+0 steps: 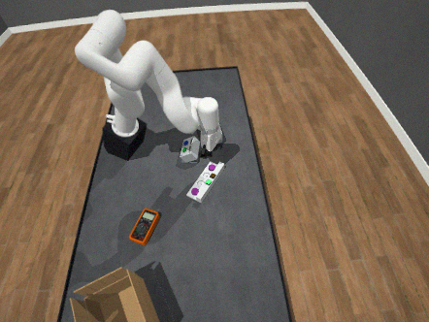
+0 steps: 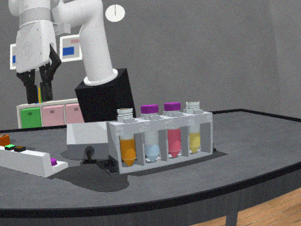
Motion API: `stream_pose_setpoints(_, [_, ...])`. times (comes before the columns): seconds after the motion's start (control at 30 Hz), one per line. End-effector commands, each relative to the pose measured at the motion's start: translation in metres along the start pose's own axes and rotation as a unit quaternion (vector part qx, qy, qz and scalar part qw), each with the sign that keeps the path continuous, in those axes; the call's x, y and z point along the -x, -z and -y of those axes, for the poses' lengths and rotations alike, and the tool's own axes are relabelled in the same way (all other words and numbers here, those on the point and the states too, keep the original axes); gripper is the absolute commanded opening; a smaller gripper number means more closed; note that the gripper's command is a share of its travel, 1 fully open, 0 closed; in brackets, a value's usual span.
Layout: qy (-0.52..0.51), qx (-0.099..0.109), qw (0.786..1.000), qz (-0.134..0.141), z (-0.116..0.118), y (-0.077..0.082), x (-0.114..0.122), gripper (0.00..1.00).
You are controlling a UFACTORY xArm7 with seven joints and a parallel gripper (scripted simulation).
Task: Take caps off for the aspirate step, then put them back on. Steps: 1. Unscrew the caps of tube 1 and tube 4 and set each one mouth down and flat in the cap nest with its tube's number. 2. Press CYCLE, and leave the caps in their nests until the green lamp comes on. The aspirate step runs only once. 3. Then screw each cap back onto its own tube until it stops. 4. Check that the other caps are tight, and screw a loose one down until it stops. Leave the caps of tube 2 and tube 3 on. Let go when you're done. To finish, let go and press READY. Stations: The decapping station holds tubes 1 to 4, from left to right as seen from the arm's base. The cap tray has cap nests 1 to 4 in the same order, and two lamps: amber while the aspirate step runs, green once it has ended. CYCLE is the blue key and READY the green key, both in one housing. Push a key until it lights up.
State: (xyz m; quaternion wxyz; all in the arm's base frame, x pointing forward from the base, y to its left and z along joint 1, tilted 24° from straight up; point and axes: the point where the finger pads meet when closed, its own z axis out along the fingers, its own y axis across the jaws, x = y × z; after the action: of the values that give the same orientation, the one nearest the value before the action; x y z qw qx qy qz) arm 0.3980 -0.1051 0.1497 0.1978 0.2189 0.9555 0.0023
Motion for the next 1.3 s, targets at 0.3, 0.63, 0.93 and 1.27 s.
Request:
stream_pose_setpoints(0.3, [-0.007, -0.03, 0.999, 0.017, -0.003, 0.002, -0.004, 0.46])
stream_pose_setpoints(0.63, [-0.007, -0.03, 0.999, 0.017, -0.001, -0.038, -0.003, 0.46])
stream_pose_setpoints(0.93, [-0.007, -0.03, 0.999, 0.017, 0.001, -0.073, -0.002, 0.46])
stream_pose_setpoints(1.27, [-0.007, -0.03, 0.999, 0.017, 0.004, -0.122, 0.001, 0.46])
